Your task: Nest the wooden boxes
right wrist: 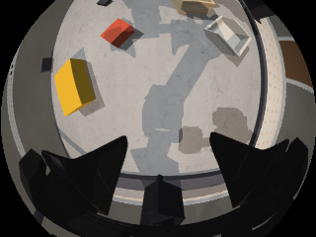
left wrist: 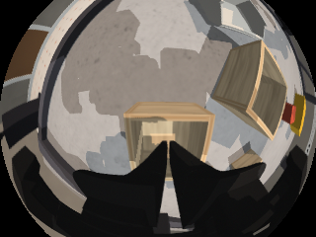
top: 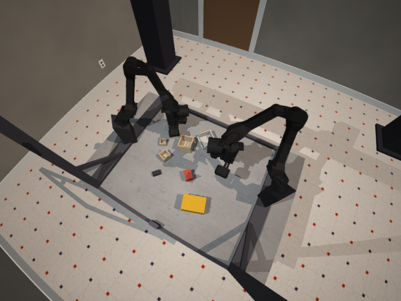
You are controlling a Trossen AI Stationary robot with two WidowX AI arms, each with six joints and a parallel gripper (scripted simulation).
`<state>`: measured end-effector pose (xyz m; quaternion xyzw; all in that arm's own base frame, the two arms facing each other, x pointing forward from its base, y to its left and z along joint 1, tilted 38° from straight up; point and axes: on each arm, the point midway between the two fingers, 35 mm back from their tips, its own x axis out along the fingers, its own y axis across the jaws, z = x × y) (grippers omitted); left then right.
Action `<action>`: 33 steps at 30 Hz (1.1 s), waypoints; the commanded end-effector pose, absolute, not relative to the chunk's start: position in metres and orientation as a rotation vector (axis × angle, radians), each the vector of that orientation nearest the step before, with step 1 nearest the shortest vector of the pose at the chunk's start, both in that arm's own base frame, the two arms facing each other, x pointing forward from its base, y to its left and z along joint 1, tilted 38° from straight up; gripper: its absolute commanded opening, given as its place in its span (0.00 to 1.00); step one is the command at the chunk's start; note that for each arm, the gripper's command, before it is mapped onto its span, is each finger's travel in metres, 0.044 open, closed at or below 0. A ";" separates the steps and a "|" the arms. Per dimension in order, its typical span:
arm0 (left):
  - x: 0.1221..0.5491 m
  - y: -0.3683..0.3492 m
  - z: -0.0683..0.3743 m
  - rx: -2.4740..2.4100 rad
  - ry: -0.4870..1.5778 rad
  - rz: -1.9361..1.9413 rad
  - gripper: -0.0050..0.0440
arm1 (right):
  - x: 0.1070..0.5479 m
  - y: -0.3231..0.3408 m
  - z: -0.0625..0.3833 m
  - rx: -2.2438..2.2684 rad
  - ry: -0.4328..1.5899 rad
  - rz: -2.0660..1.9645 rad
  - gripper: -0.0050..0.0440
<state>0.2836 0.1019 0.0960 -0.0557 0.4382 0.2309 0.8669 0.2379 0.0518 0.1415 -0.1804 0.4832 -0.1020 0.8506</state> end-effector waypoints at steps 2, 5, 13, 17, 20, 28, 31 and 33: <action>0.286 0.102 0.100 -0.117 0.901 0.482 0.25 | 0.238 0.052 0.144 -0.372 1.007 -0.214 0.92; 0.286 0.102 0.100 -0.117 0.901 0.482 0.40 | 0.238 0.052 0.144 -0.372 1.007 -0.214 0.92; 0.286 0.102 0.100 -0.117 0.901 0.482 0.67 | 0.238 0.052 0.144 -0.372 1.007 -0.214 0.92; 0.286 0.102 0.100 -0.117 0.901 0.482 0.67 | 0.238 0.052 0.144 -0.372 1.007 -0.214 0.92; 0.286 0.102 0.100 -0.117 0.901 0.482 0.67 | 0.238 0.052 0.144 -0.372 1.007 -0.214 0.92; 0.283 0.098 0.116 -0.118 0.882 0.484 0.67 | 0.238 0.052 0.144 -0.372 1.007 -0.214 0.92; 0.276 0.093 0.128 -0.119 0.882 0.484 0.67 | 0.238 0.052 0.144 -0.372 1.007 -0.214 0.92; 0.273 0.091 0.132 -0.119 0.882 0.484 0.67 | 0.238 0.052 0.144 -0.372 1.007 -0.214 0.92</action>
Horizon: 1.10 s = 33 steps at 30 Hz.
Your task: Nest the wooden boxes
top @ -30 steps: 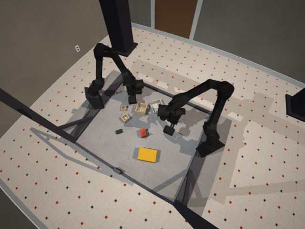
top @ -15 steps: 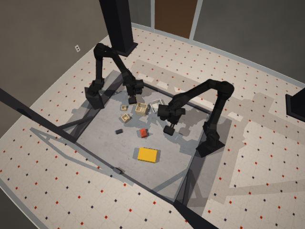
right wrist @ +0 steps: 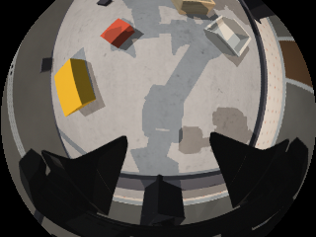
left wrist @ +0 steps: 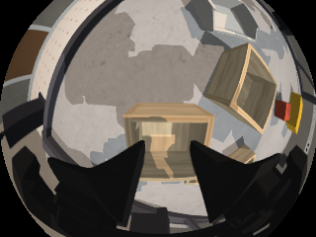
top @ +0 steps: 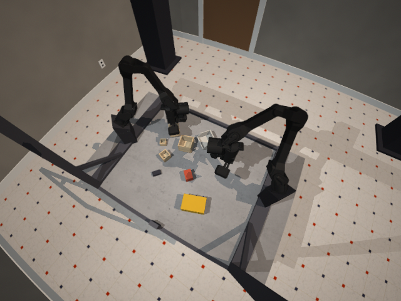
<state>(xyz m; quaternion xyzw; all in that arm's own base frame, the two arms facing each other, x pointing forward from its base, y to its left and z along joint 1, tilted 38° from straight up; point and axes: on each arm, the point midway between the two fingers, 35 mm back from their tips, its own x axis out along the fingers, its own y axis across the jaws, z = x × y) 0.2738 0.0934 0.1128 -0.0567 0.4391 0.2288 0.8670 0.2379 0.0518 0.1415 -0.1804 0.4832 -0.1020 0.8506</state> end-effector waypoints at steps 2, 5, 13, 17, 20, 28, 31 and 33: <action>0.270 0.089 0.136 -0.120 0.882 0.484 0.67 | 0.238 0.052 0.144 -0.372 1.007 -0.214 0.92; 0.260 0.084 0.147 -0.120 0.882 0.484 0.67 | 0.238 0.052 0.144 -0.372 1.007 -0.214 0.92; 0.264 0.079 0.148 -0.122 0.901 0.481 0.67 | 0.238 0.052 0.144 -0.372 1.007 -0.214 0.92; 0.272 0.071 0.156 -0.125 0.905 0.481 0.67 | 0.238 0.052 0.144 -0.372 1.007 -0.214 0.92; 0.277 0.065 0.160 -0.127 0.908 0.480 0.67 | 0.238 0.052 0.144 -0.372 1.007 -0.214 0.92; 0.297 0.040 0.179 -0.130 0.912 0.481 0.67 | 0.238 0.052 0.144 -0.372 1.007 -0.214 0.92; 0.304 0.029 0.186 -0.130 0.912 0.481 0.67 | 0.238 0.052 0.144 -0.372 1.007 -0.214 0.92; 0.309 0.021 0.190 -0.129 0.911 0.481 0.67 | 0.238 0.052 0.144 -0.372 1.007 -0.214 0.92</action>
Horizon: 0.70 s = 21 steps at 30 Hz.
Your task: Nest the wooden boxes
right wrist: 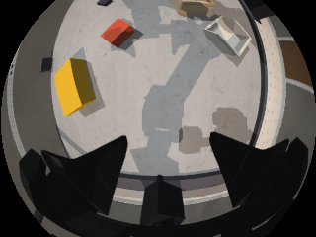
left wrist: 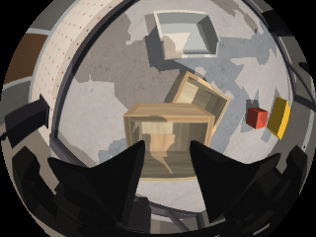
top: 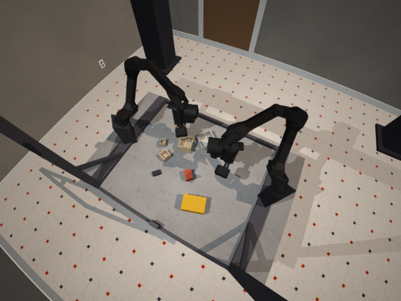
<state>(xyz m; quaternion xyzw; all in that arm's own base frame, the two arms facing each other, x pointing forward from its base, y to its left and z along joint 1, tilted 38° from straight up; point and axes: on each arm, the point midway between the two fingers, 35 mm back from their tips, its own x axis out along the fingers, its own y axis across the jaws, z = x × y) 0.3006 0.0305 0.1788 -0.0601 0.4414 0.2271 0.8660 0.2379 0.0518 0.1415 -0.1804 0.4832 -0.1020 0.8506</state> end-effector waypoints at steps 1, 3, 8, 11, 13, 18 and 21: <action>0.309 0.021 0.190 -0.129 0.911 0.481 0.67 | 0.238 0.052 0.144 -0.372 1.007 -0.214 0.92; 0.311 0.018 0.193 -0.129 0.910 0.481 0.67 | 0.238 0.052 0.144 -0.372 1.007 -0.214 0.92; 0.321 -0.002 0.203 -0.126 0.905 0.481 0.67 | 0.238 0.052 0.144 -0.372 1.007 -0.214 0.92; 0.325 -0.011 0.207 -0.124 0.901 0.480 0.67 | 0.238 0.052 0.144 -0.372 1.007 -0.214 0.92; 0.325 -0.013 0.208 -0.124 0.901 0.480 0.67 | 0.238 0.052 0.144 -0.372 1.007 -0.214 0.92; 0.323 -0.012 0.208 -0.126 0.900 0.477 0.67 | 0.243 0.052 0.139 -0.310 0.999 -0.198 0.92; 0.323 -0.012 0.208 -0.126 0.900 0.477 0.67 | 0.252 0.052 0.134 -0.240 0.984 -0.181 0.92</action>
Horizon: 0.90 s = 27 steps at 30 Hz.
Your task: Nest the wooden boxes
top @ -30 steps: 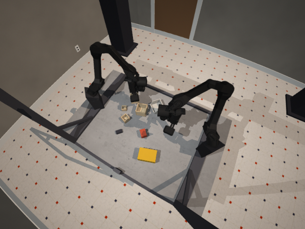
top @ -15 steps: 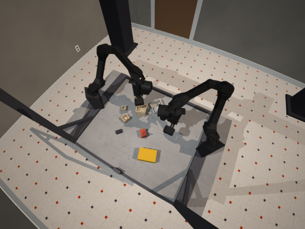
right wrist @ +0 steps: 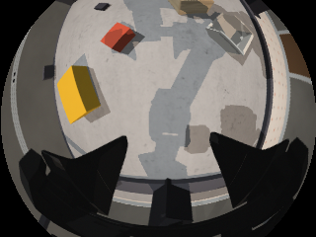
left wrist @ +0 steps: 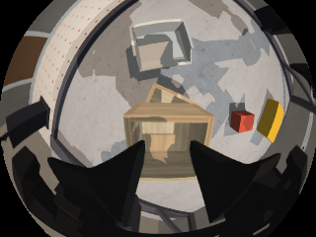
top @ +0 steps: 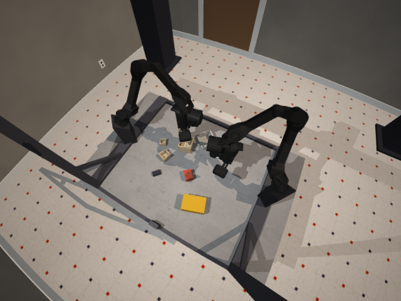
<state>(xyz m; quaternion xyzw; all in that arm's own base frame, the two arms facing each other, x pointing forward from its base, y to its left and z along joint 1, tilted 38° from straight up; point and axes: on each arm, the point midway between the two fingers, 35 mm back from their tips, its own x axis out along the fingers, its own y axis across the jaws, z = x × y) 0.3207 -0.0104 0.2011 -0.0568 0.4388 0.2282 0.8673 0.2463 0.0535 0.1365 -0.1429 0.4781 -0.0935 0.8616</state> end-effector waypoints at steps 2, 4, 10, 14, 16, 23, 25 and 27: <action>0.323 -0.012 0.208 -0.126 0.900 0.477 0.67 | 0.261 0.051 0.130 -0.169 0.960 -0.161 0.92; 0.323 -0.012 0.208 -0.126 0.900 0.477 0.67 | 0.271 0.050 0.128 -0.103 0.931 -0.141 0.92; 0.323 -0.012 0.208 -0.126 0.900 0.477 0.67 | 0.300 0.042 0.128 0.062 0.810 -0.077 0.92; 0.323 -0.012 0.208 -0.126 0.900 0.477 0.67 | 0.312 0.035 0.132 0.123 0.737 -0.045 0.92; 0.323 -0.012 0.208 -0.126 0.900 0.477 0.67 | 0.316 0.032 0.132 0.140 0.715 -0.035 0.92; 0.323 -0.012 0.208 -0.126 0.900 0.477 0.67 | 0.337 0.008 0.150 0.208 0.511 0.039 0.92; 0.323 -0.012 0.208 -0.126 0.900 0.477 0.67 | 0.340 0.000 0.156 0.212 0.449 0.059 0.92; 0.323 -0.012 0.208 -0.126 0.900 0.477 0.67 | 0.341 -0.008 0.163 0.208 0.387 0.077 0.92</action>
